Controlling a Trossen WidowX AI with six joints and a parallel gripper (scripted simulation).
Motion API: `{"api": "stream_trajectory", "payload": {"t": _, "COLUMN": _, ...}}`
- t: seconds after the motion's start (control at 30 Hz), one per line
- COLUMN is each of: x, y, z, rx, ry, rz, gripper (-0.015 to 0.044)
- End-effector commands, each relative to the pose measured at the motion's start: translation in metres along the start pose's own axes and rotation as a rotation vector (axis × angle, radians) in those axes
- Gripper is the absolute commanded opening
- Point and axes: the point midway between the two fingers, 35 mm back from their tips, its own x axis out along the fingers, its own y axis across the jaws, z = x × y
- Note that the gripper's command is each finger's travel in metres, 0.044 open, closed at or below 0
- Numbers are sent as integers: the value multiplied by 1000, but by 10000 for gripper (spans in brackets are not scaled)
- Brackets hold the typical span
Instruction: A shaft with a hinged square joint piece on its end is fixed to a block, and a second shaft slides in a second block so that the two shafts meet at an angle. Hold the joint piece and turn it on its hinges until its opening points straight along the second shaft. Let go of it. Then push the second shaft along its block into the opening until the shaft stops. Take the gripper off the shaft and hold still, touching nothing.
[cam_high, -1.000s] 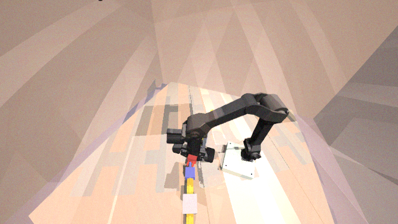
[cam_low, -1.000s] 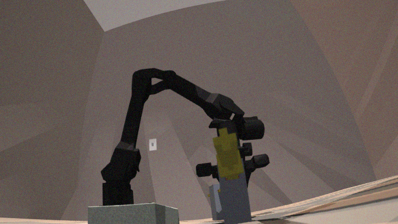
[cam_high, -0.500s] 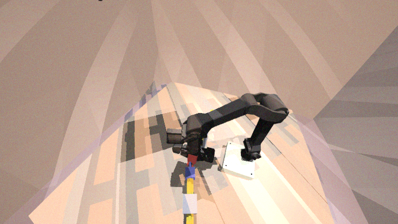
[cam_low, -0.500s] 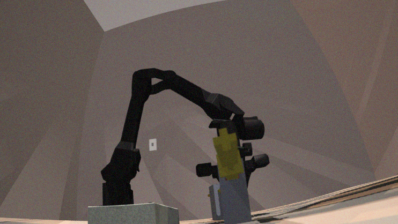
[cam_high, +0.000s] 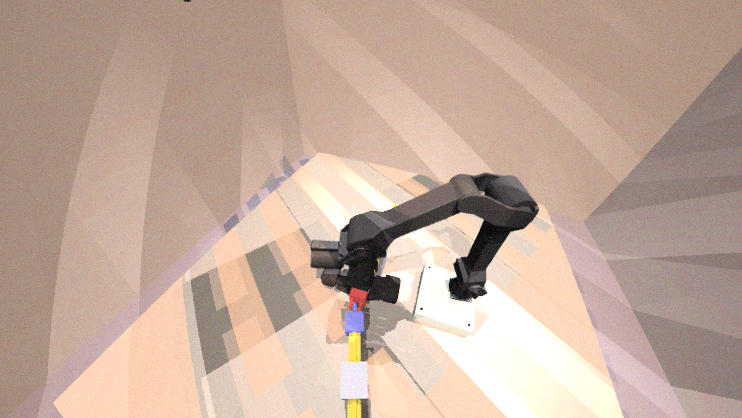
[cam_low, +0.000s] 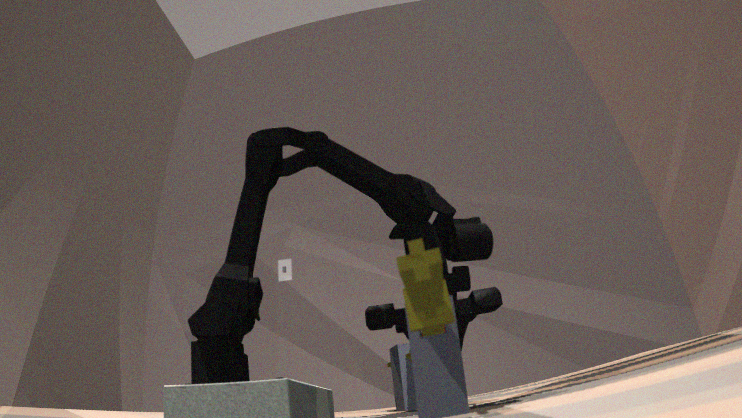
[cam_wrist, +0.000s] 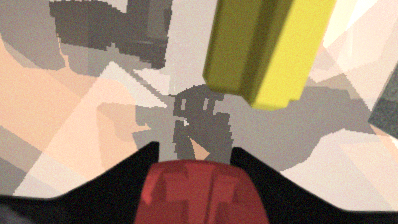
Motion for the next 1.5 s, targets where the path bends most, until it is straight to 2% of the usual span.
{"api": "stream_trajectory", "payload": {"t": 0.0, "x": 1, "y": 0, "z": 0, "rx": 4, "ry": 2, "rz": -1, "gripper": 182}}
{"api": "stream_trajectory", "payload": {"t": 0.5, "x": 1, "y": 0, "z": 0, "rx": 4, "ry": 2, "rz": -1, "gripper": 182}}
{"api": "stream_trajectory", "payload": {"t": 0.57, "x": 0, "y": 0, "z": 0, "rx": 0, "ry": 0, "rz": 0, "gripper": 147}}
{"api": "stream_trajectory", "payload": {"t": 0.73, "x": 0, "y": 0, "z": 0, "rx": 0, "ry": 0, "rz": 0, "gripper": 147}}
{"api": "stream_trajectory", "payload": {"t": 0.93, "x": 0, "y": 0, "z": 0, "rx": 0, "ry": 0, "rz": 0, "gripper": 0}}
{"api": "stream_trajectory", "payload": {"t": 1.47, "x": -2, "y": -4, "z": 0, "rx": 76, "ry": -47, "rz": -1, "gripper": 0}}
